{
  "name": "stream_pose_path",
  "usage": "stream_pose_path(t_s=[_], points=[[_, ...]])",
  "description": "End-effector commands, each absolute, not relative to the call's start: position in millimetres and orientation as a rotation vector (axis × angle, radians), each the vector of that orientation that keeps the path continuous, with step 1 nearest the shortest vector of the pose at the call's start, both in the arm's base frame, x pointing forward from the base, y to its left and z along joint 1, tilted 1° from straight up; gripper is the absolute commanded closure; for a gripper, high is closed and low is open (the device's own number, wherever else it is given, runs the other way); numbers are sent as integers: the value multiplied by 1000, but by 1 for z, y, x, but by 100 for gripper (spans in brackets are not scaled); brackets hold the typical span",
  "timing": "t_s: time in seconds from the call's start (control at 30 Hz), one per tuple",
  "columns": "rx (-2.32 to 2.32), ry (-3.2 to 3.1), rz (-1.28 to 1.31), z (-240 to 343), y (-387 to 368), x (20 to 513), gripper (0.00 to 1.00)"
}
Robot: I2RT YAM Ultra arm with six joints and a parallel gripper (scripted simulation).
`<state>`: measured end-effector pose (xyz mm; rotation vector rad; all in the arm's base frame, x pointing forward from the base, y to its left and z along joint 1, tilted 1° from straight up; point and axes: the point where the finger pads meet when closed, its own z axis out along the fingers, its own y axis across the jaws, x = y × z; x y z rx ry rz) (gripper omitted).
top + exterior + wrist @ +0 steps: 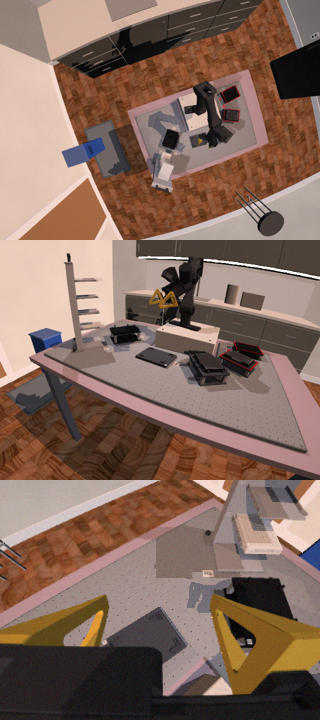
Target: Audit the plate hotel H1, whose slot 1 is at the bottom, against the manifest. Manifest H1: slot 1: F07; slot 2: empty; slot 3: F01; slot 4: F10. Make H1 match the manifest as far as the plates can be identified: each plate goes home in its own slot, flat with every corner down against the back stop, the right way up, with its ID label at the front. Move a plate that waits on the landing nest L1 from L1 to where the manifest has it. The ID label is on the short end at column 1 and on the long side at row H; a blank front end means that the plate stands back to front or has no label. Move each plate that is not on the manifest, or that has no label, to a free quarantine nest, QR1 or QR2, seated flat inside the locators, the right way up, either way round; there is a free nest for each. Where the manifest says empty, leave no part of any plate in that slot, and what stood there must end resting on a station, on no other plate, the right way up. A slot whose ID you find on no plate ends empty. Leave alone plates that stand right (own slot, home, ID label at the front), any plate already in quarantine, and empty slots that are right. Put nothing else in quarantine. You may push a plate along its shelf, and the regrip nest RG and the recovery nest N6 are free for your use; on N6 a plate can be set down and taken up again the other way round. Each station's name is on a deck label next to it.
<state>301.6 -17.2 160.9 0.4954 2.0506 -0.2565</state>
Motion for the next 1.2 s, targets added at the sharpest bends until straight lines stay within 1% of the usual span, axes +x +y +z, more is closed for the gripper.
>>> stream_pose_path(t_s=[0.0, 1.17], points=[[518, 2036, -273, 165, -30, 300, 0], [513, 2035, -279, 164, -130, 290, 0]])
